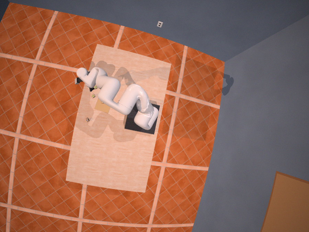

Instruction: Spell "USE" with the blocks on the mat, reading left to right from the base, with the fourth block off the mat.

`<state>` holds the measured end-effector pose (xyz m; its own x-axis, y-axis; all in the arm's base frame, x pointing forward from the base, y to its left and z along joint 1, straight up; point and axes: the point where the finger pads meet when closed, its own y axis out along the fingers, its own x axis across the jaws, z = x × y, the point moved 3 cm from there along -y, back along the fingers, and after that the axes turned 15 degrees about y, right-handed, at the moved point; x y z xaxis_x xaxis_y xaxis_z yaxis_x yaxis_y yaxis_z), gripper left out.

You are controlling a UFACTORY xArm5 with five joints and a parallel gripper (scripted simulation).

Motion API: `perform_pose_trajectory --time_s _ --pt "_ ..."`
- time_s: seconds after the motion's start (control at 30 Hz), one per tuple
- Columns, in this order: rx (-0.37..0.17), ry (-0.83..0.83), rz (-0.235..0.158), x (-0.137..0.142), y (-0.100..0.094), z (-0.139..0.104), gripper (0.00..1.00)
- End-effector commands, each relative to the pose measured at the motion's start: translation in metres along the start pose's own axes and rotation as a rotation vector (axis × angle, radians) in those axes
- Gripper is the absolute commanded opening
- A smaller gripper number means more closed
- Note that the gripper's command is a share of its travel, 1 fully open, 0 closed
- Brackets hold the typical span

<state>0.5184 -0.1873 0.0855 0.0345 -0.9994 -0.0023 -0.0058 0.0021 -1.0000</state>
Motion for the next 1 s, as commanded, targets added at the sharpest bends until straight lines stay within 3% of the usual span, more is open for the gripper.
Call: perform_pose_trajectory --time_s 0.0,0.97 --pt "0.004 0.116 -0.001 0.001 0.000 0.001 1.00" --pt "0.005 0.861 0.000 0.001 0.012 0.002 1.00"
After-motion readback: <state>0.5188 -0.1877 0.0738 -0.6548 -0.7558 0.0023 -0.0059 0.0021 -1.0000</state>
